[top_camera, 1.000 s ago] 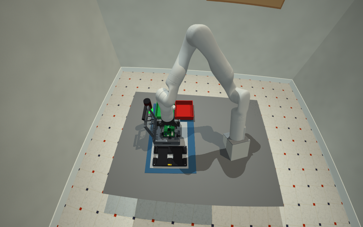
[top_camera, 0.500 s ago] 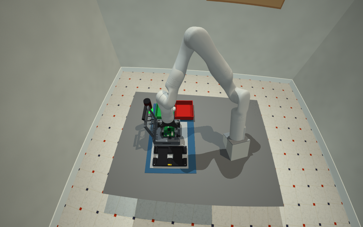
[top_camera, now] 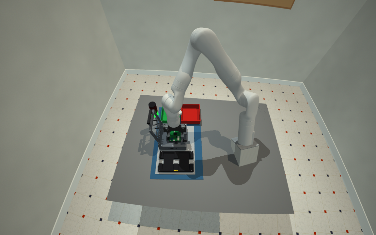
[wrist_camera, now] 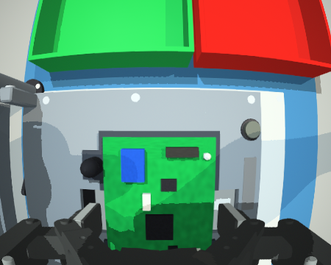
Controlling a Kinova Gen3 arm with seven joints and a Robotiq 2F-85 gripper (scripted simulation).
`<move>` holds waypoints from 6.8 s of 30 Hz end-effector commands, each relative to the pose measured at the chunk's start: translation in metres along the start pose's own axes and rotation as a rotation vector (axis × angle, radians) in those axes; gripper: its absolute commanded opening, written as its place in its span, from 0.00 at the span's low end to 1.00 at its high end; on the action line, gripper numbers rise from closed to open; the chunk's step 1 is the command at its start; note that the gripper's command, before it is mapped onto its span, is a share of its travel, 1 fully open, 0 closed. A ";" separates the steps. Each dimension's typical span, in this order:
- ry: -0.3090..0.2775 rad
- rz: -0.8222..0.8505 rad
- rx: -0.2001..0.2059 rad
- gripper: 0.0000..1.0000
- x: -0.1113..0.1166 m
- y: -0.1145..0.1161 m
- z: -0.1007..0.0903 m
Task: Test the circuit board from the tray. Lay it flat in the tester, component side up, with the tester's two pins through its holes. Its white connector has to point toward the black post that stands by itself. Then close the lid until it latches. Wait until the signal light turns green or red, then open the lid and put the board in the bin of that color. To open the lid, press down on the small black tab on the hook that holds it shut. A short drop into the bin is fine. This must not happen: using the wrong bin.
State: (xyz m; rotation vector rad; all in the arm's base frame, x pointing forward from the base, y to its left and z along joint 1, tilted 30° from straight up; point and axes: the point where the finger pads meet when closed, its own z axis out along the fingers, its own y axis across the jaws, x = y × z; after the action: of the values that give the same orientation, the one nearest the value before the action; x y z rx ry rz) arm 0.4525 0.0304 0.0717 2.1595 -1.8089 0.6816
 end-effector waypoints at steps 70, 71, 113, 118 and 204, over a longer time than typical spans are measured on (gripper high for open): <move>-0.001 0.000 0.002 0.83 0.000 -0.001 -0.006; -0.001 0.000 0.002 0.83 0.000 -0.001 -0.006; -0.001 0.000 0.002 0.77 0.000 -0.001 -0.006; -0.001 0.000 0.002 0.77 0.000 -0.001 -0.006; -0.001 0.000 0.002 0.77 0.000 0.000 -0.024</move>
State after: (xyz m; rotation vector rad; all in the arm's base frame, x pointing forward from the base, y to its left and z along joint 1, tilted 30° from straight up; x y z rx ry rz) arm 0.4480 0.0410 0.0913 2.1591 -1.8086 0.6813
